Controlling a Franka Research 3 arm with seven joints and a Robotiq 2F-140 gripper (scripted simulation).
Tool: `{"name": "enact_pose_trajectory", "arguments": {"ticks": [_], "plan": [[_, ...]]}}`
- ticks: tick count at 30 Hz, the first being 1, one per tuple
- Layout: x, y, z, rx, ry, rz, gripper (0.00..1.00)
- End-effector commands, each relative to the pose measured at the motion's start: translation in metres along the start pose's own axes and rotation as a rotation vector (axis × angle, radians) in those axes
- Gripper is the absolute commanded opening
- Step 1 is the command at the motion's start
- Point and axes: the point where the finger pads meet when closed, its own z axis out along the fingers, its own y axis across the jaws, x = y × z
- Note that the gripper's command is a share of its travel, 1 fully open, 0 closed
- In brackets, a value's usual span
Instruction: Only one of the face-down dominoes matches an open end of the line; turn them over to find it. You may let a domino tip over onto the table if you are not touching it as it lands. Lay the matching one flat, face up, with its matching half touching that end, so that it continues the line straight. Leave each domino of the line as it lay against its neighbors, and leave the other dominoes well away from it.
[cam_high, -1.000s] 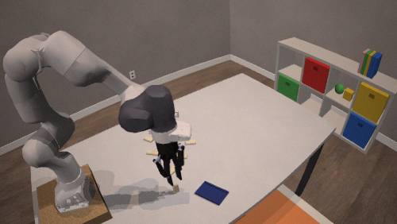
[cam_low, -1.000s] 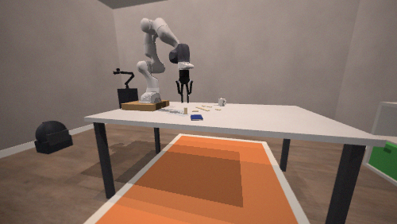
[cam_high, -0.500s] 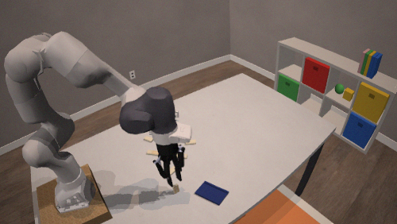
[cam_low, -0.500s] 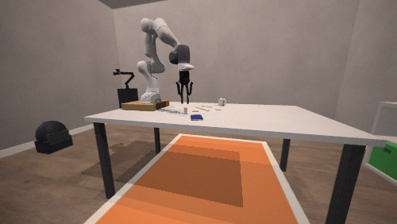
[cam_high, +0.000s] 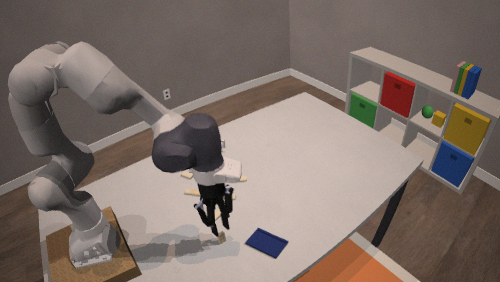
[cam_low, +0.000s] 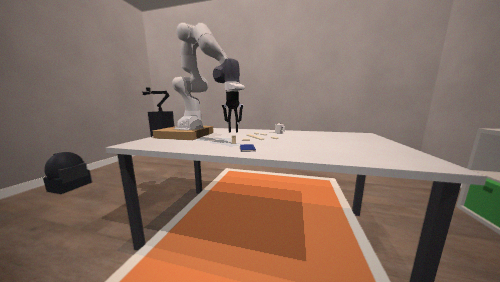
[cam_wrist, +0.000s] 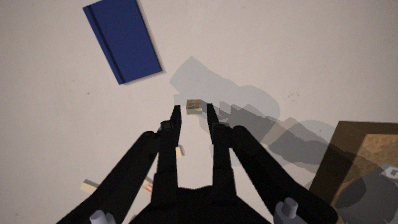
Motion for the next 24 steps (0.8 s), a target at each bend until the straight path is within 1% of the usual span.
{"name": "enact_pose_trajectory", "arguments": {"ticks": [1, 14, 24], "plan": [[0.0021, 0.0002, 0.0039, 0.002, 0.005, 0.014, 0.33], [0.0021, 0.0001, 0.0112, 0.002, 0.005, 0.014, 0.33], [0.0021, 0.0001, 0.0129, 0.002, 0.005, 0.014, 0.33]]}}
